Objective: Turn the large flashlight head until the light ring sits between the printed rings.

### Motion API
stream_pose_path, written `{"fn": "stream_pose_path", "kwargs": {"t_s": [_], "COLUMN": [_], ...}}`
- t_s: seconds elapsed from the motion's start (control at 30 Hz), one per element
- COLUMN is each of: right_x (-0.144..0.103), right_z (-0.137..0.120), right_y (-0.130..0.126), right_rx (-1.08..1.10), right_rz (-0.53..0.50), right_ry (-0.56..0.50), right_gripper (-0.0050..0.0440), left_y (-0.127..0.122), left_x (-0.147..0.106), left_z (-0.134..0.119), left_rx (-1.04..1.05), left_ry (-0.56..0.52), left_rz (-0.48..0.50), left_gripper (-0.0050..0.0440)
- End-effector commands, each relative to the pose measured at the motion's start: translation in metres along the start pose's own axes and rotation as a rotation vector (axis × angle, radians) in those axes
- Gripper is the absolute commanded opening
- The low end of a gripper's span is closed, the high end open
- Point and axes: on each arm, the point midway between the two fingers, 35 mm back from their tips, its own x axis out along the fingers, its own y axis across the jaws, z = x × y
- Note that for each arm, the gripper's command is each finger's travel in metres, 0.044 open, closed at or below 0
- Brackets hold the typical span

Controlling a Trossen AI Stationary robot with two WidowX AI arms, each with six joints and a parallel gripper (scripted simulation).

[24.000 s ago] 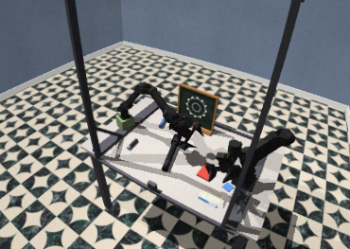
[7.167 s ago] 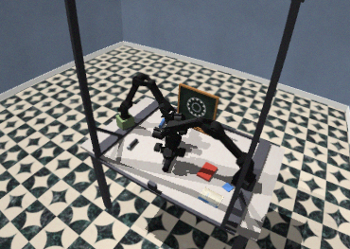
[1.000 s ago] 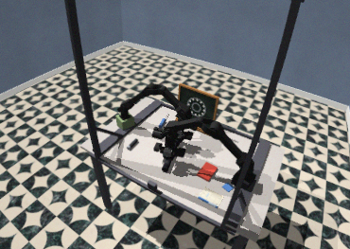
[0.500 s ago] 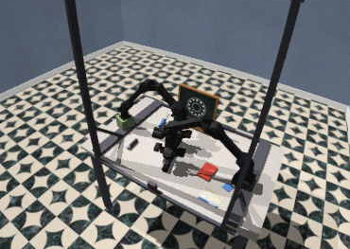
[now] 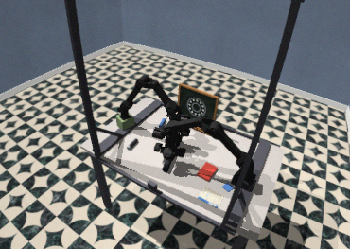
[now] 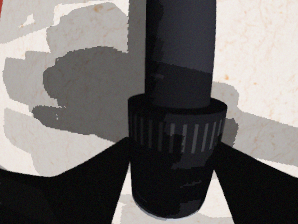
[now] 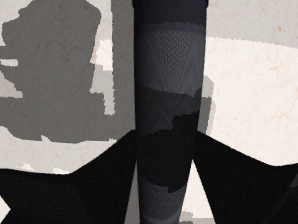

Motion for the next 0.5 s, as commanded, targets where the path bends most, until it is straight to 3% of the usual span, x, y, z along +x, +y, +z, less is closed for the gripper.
{"fn": "stream_pose_path", "kwargs": {"t_s": [0.0,0.47], "right_x": [-0.0175,-0.0175], "right_z": [-0.001,-0.001], "right_y": [-0.0088,-0.0088], "right_rx": [0.001,0.001], "right_rz": [-0.052,-0.052], "right_ry": [0.005,0.005], "right_gripper": [0.013,0.013], "left_y": [0.0087,0.0043], "left_x": [-0.0045,-0.0019], "left_z": [0.0009,0.0005], "left_rx": [-0.032,-0.042], "left_ry": [-0.006,-0.006], "left_rz": [0.08,0.219], "left_gripper": [0.0226,0.0226]}}
